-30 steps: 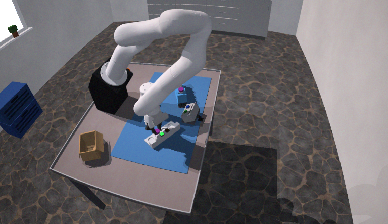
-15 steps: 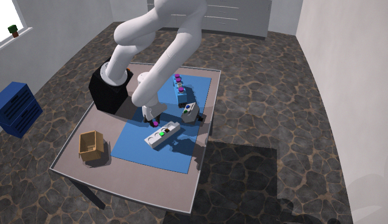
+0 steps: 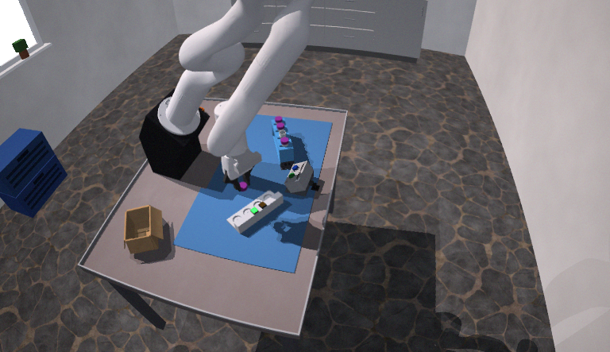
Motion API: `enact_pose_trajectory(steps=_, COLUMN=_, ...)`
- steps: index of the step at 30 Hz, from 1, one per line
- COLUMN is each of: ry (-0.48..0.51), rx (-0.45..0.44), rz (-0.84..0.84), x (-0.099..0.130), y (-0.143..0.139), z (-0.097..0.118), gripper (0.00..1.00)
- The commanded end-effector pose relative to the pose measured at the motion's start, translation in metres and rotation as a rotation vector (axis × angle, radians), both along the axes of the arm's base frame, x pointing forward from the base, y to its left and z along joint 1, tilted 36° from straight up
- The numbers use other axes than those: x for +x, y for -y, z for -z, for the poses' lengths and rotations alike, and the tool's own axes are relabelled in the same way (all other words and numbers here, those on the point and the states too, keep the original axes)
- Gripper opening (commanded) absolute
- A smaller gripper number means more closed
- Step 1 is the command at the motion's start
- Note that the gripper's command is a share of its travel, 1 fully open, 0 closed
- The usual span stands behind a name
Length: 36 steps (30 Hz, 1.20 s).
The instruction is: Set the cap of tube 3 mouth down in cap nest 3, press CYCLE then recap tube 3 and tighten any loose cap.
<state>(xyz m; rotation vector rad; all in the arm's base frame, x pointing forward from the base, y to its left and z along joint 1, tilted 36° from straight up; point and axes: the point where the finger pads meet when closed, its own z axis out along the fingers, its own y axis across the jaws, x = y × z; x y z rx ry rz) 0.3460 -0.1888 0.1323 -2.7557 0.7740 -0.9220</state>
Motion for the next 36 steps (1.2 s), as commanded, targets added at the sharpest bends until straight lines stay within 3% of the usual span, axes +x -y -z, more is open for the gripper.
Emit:
enact_pose_trajectory(steps=1, ry=0.001, rx=0.034, rz=0.042, x=0.002, y=-0.031, z=-0.002, gripper=0.0)
enact_pose_trajectory(steps=36, ry=0.001, rx=0.035, rz=0.041, x=0.016, y=-0.206, z=-0.006, gripper=0.0)
